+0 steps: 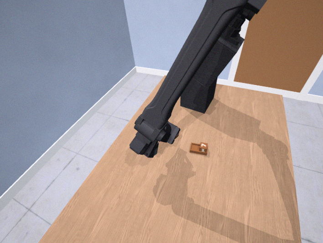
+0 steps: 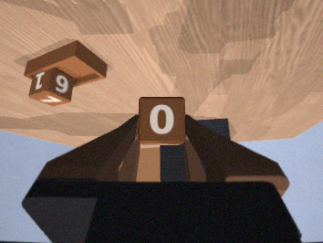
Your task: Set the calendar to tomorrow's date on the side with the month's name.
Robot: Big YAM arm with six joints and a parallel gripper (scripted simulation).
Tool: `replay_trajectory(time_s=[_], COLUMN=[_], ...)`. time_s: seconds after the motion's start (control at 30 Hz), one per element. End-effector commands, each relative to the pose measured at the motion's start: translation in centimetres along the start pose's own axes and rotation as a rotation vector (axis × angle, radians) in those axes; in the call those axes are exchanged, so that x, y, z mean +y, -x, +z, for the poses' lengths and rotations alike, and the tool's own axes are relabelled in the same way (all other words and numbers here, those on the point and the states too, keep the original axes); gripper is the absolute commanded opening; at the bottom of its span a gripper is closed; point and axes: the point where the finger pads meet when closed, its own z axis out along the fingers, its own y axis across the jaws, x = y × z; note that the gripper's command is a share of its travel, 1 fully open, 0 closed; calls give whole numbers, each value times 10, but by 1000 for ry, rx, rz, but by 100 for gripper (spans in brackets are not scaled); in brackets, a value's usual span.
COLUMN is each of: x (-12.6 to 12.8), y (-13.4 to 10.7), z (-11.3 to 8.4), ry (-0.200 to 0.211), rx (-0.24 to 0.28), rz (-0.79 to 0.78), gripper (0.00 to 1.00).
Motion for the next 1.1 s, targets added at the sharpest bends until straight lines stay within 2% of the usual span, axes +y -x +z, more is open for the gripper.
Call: replay_trajectory(time_s=[0.0, 0.03, 0.1, 0.13, 0.33, 0.77, 1.07], x=[6, 6, 6, 14, 10, 9, 8], y=[-2, -2, -2, 3, 3, -3, 1], z=[1, 0, 0, -19, -20, -14, 2], ry=[-5, -5, -5, -10, -1, 1, 0], rx=[104, 124, 124, 103, 113, 129, 148], rz=[-30, -30, -30, -47, -38, -29, -18], gripper=[26, 26, 26, 26, 26, 26, 26])
